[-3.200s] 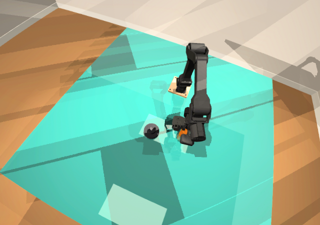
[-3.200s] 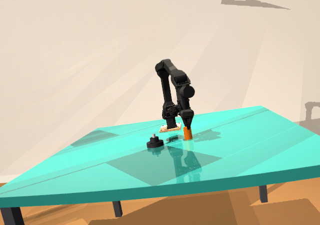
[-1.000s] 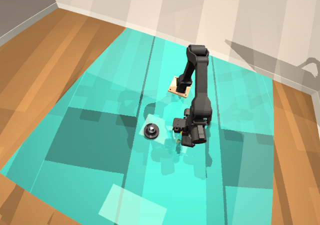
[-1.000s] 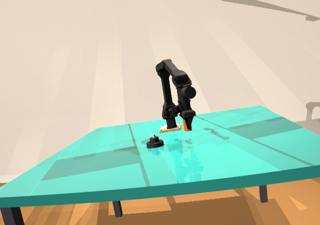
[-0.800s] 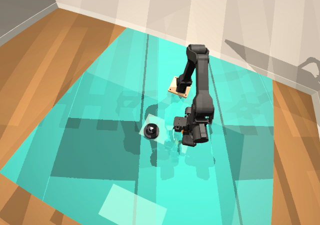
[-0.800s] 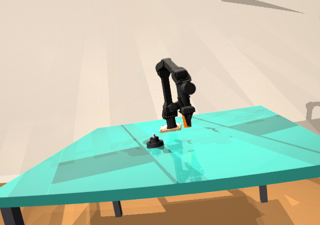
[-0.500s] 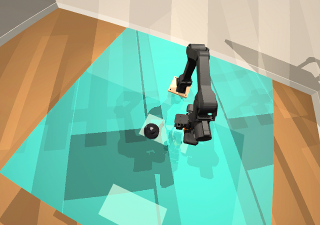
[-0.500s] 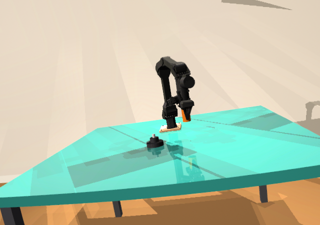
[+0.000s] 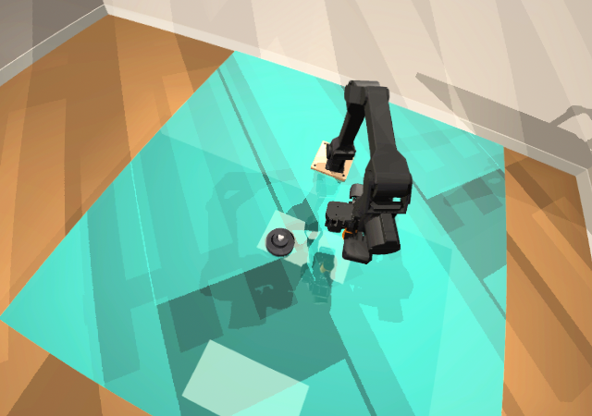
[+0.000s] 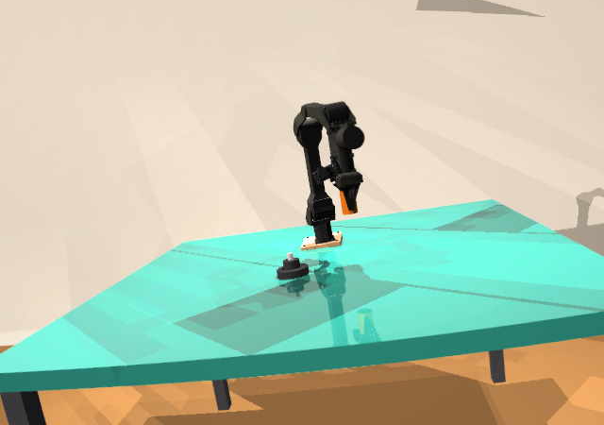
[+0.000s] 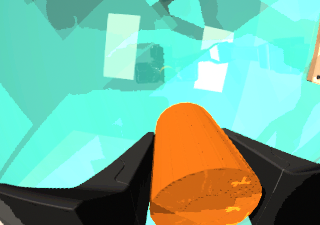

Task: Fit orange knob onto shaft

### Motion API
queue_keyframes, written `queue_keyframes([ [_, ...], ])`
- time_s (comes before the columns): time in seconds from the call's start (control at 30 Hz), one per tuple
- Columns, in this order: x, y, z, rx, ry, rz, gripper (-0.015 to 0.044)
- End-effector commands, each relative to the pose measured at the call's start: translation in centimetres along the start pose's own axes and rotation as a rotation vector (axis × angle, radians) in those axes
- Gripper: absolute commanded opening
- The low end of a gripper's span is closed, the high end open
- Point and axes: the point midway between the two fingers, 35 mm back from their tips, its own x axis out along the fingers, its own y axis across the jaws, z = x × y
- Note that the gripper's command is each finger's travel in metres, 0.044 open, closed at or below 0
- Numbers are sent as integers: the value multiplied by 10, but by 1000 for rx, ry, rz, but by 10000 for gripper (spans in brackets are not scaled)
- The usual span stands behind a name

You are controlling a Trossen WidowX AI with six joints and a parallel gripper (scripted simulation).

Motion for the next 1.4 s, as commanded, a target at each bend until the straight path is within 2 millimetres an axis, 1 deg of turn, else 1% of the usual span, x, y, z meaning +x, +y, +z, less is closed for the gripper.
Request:
queue_keyframes([
  [0.0,-1,2,6,6,3,-1,0],
  [0.7,18,17,66,6,-1,-1,0],
  [1.37,35,19,127,6,-6,-1,0],
])
